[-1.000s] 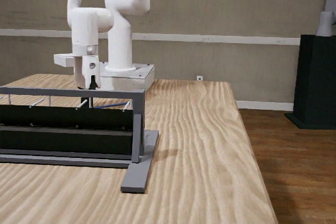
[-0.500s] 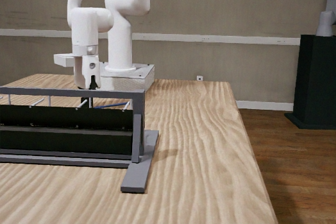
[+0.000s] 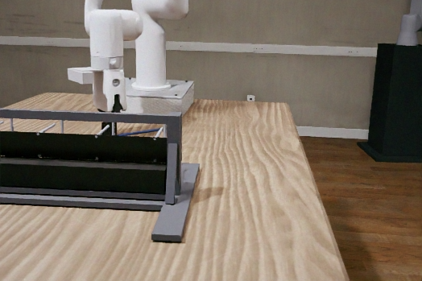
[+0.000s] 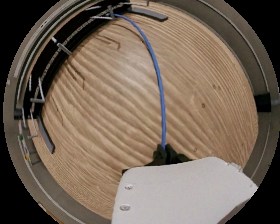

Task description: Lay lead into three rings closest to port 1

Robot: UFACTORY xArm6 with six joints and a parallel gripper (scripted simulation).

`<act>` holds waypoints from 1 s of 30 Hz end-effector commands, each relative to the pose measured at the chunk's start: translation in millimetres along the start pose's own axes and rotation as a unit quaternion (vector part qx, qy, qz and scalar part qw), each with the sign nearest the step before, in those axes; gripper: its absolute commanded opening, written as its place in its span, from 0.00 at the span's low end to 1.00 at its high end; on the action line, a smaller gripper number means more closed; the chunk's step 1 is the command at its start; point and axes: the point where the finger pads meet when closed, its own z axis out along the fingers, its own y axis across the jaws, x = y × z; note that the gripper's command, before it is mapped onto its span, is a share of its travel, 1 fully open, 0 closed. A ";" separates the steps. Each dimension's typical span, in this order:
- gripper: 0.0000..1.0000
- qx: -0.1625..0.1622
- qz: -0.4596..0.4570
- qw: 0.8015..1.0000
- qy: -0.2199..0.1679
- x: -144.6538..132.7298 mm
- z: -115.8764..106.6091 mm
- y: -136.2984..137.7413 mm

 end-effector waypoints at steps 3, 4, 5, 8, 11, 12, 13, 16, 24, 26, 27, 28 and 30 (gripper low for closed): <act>0.00 0.001 0.000 1.000 0.001 0.8 -0.7 -0.8; 0.00 0.001 0.000 1.000 0.001 0.8 -0.7 -0.8; 0.00 0.001 0.000 1.000 0.001 0.8 -0.7 -0.8; 0.00 0.001 0.000 1.000 0.001 0.8 -0.7 -0.8; 0.00 0.001 0.000 1.000 0.001 0.8 -0.7 -0.8; 0.00 0.001 0.000 1.000 0.001 0.8 -0.7 -0.8; 0.00 0.001 0.000 1.000 0.001 0.8 -0.7 -0.8; 0.00 0.001 0.000 1.000 0.001 0.8 -0.9 -0.8; 0.00 0.001 0.000 1.000 0.001 0.8 -3.5 -0.8; 0.00 0.001 0.000 1.000 0.001 0.8 -4.8 -0.8; 0.00 0.001 0.000 1.000 0.001 0.8 -4.8 -0.8; 0.00 0.001 0.000 1.000 0.001 0.8 -4.8 -0.8; 0.00 0.001 0.000 1.000 0.001 0.8 -6.3 -0.8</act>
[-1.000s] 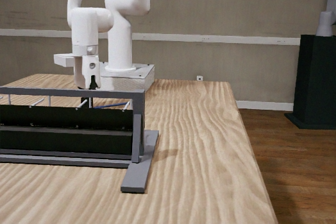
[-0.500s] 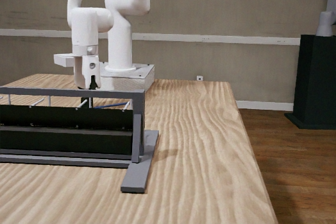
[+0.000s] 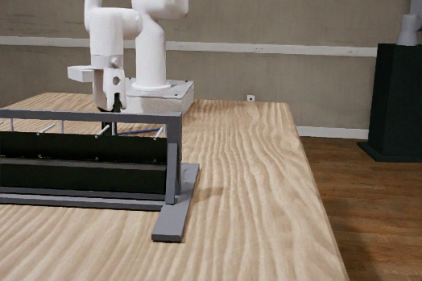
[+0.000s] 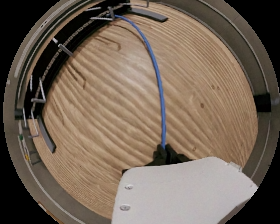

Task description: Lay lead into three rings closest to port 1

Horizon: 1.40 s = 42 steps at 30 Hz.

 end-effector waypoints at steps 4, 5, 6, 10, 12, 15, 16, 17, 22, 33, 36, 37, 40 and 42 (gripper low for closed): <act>0.00 0.001 0.000 1.000 0.001 1.1 -6.0 -1.1; 0.00 0.001 0.000 1.000 0.001 1.1 -7.1 -1.1; 0.00 0.001 0.000 1.000 0.001 1.1 -8.1 -1.1; 0.00 0.001 0.000 1.000 0.001 1.1 -12.8 -1.1; 0.00 0.001 0.000 1.000 0.001 1.1 -15.3 -1.1; 0.00 0.001 0.000 1.000 0.001 1.1 -16.5 -1.1; 0.00 0.001 0.000 1.000 0.001 1.1 -17.8 -1.1; 0.00 0.001 0.000 1.000 0.001 1.1 -19.0 -1.1; 0.00 0.001 0.000 1.000 0.001 1.1 -25.0 -1.0; 0.00 0.001 0.000 1.000 0.001 1.0 -33.2 -1.0; 0.00 0.001 0.000 1.000 0.001 1.0 -34.9 -1.0; 0.00 0.001 0.000 1.000 0.001 1.0 -35.3 -1.0; 0.00 0.001 0.000 1.000 0.001 1.0 -36.2 -1.0; 0.00 0.001 0.000 1.000 0.001 1.0 -36.6 -1.0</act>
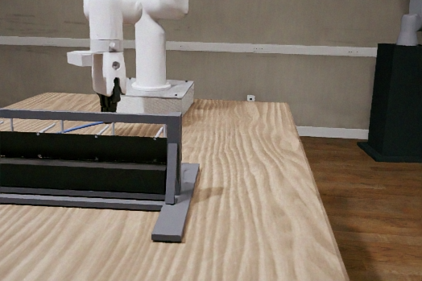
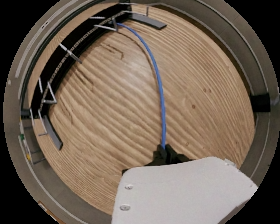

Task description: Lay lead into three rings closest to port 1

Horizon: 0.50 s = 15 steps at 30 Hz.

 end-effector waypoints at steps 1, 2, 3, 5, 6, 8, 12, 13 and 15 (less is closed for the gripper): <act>0.00 0.001 0.000 1.000 0.001 1.0 -1.5 -1.0; 0.00 0.001 0.000 1.000 0.001 1.0 -1.6 -1.0; 0.00 0.001 0.000 1.000 0.001 1.0 -1.6 -1.0; 0.00 0.001 0.000 1.000 0.001 1.0 -1.6 -1.0; 0.00 0.001 0.000 1.000 0.001 1.0 -1.6 -1.0; 0.00 0.001 0.000 1.000 0.001 1.0 -1.7 -1.1; 0.00 0.001 0.018 1.000 0.001 4.6 -8.0 -14.7; 0.00 0.001 0.030 1.000 0.001 6.6 -12.0 -23.1; 0.00 0.001 0.062 0.998 0.001 11.4 -24.0 -46.6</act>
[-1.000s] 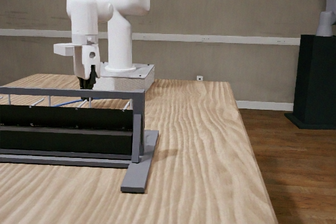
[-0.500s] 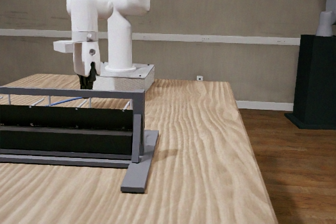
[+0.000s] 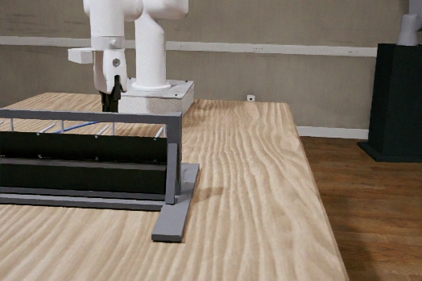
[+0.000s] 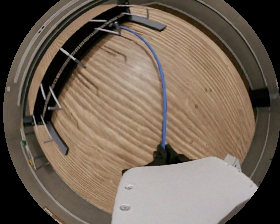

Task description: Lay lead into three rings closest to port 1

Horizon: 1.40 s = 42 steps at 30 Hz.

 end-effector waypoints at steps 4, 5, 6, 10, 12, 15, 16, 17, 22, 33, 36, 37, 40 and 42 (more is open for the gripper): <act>0.00 0.000 0.084 0.996 0.003 13.0 -32.3 -65.6; 0.00 0.000 0.097 0.995 0.003 14.8 -36.7 -75.0; 0.00 0.000 0.109 0.994 0.003 16.4 -41.0 -83.9; 0.00 0.001 0.148 0.989 0.003 21.7 -55.5 -113.9; 0.00 0.001 0.168 0.986 0.003 24.3 -62.9 -129.1; 0.00 0.001 0.199 0.980 0.003 28.5 -74.2 -152.5; 0.00 0.001 0.212 0.977 0.003 30.0 -78.8 -161.9; 0.00 0.001 0.223 0.975 0.003 31.6 -83.0 -170.6; 0.00 0.001 0.278 0.961 0.003 38.9 -103.3 -212.6; 0.00 0.001 0.324 0.946 0.003 44.9 -120.8 -248.5; 0.00 0.001 0.324 0.946 0.003 44.9 -120.8 -248.5; 0.00 0.001 0.324 0.946 0.003 44.9 -120.8 -248.5; 0.00 0.001 0.324 0.946 0.003 44.9 -120.8 -248.5; 0.00 0.001 0.324 0.946 0.003 44.9 -120.8 -248.5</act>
